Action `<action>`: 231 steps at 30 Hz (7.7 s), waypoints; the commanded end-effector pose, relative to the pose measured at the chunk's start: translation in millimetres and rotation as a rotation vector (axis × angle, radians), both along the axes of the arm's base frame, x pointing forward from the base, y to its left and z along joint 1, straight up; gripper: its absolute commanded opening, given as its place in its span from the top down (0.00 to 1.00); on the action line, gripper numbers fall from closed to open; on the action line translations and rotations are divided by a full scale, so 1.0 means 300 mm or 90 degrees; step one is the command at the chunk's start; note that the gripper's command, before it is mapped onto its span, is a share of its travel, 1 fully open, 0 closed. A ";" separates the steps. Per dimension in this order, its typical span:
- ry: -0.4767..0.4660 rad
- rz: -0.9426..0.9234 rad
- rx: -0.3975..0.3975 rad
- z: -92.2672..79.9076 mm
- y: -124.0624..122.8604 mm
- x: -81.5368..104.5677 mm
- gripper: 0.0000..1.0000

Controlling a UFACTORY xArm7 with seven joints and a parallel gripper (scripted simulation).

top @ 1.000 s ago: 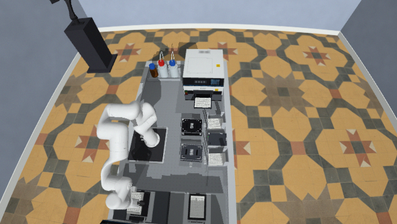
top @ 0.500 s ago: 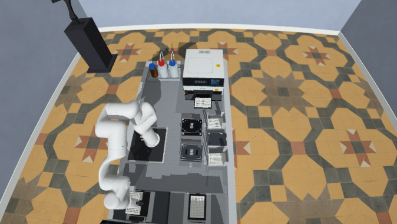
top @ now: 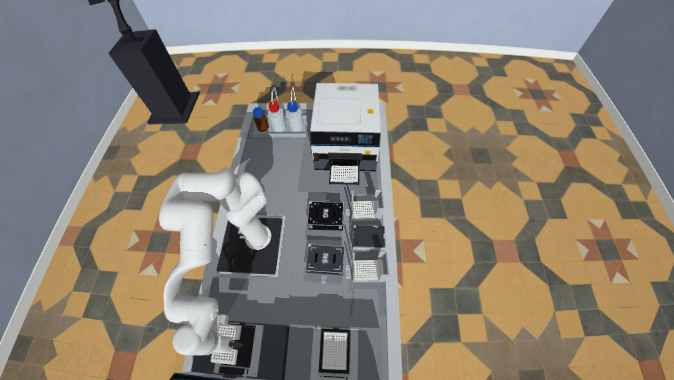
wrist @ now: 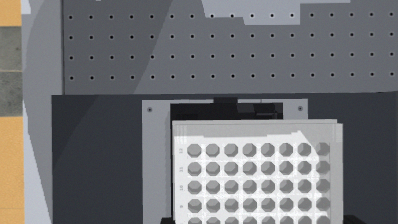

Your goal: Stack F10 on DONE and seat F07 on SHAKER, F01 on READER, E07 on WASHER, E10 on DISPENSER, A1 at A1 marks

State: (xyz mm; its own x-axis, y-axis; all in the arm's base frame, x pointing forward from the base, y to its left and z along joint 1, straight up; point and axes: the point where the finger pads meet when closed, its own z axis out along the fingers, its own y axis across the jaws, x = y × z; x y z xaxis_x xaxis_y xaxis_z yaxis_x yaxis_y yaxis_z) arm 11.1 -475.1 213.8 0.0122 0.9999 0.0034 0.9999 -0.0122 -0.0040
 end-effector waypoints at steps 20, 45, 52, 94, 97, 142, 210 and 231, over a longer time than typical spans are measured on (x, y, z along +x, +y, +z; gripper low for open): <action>0.000 -0.059 -0.002 0.024 0.085 0.005 1.00; 0.000 -0.151 -0.003 0.025 0.302 0.015 1.00; 0.000 -0.154 -0.003 0.025 0.380 0.019 1.00; 0.000 -0.309 -0.003 0.025 0.632 0.207 1.00; 0.000 -0.309 -0.003 0.025 0.642 0.233 1.00; 0.000 -0.485 -0.003 0.024 0.792 0.629 1.00; 0.000 -0.746 -0.003 0.023 1.140 1.147 1.00; 0.000 -0.809 -0.003 0.023 1.247 1.284 1.00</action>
State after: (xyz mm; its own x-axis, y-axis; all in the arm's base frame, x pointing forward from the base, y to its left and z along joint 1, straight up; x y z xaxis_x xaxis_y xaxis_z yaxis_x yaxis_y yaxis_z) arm 389.0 -104.8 219.3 0.9510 0.3092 -0.0011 0.3092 -0.9510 -0.0051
